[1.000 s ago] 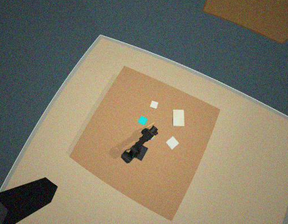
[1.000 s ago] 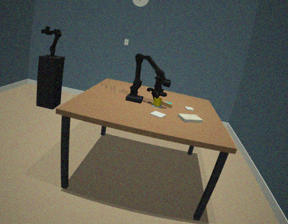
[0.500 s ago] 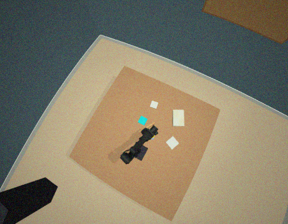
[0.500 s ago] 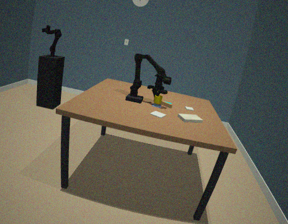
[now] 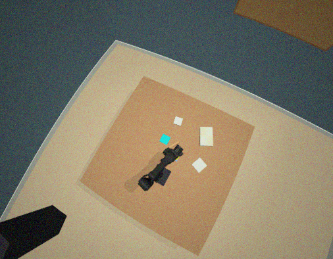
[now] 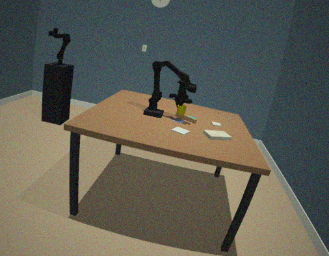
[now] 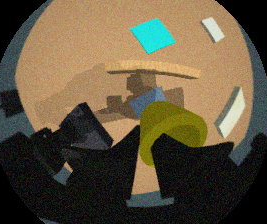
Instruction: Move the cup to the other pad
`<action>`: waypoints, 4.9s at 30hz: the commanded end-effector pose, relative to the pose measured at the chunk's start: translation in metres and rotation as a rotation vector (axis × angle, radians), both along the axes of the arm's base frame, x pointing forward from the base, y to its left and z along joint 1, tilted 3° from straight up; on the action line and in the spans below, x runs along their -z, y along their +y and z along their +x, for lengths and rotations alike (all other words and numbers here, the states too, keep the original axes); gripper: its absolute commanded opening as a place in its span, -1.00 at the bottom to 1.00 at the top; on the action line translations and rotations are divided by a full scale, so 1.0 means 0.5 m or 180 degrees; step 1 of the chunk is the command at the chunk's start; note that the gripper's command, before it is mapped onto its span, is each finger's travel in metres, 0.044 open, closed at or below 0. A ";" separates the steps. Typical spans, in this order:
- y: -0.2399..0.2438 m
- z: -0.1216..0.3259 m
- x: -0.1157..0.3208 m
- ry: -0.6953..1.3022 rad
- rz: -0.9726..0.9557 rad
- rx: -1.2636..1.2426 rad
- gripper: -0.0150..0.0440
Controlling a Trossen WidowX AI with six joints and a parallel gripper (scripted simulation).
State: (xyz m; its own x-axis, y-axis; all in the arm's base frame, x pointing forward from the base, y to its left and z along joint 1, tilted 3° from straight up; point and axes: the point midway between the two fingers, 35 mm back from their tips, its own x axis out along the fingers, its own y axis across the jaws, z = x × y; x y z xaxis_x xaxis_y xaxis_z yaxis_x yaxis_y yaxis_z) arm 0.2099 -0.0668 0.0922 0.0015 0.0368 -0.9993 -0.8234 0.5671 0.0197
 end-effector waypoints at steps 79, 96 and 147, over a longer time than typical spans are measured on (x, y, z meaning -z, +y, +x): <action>0.218 0.154 -0.018 -0.0025 0.0038 -0.0013 -0.49; 0.281 0.198 -0.026 -0.0030 0.0046 -0.0014 -0.49; 0.306 0.211 0.081 -0.0028 0.0039 -0.0028 -0.49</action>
